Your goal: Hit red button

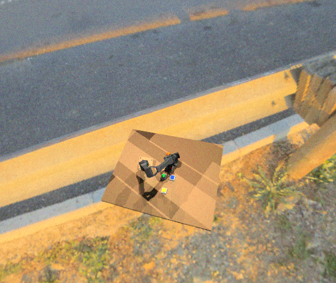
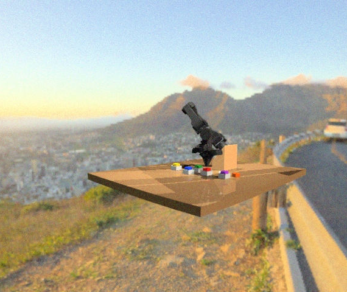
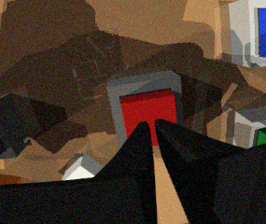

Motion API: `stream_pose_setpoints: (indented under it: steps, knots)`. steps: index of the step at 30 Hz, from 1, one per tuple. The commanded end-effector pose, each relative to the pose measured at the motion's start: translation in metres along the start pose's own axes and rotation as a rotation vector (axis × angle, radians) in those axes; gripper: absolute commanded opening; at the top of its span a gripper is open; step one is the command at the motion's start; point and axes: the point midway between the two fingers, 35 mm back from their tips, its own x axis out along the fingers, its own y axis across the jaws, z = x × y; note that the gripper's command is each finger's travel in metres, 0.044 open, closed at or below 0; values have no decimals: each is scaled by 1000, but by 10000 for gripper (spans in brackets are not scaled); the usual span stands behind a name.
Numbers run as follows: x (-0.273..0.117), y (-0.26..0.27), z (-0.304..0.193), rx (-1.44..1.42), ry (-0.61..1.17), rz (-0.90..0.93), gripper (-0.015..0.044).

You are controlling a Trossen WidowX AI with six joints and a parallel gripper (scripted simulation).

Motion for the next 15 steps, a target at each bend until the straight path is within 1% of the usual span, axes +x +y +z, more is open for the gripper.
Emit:
stream_pose_setpoints:
  steps: [1, 8, 15]
  knots:
    - [9, -1, -2, -8, 6, -8, 20]
    - [19, -1, -3, -8, 6, -9, 20]
    - [19, -1, -3, -8, 6, -9, 20]
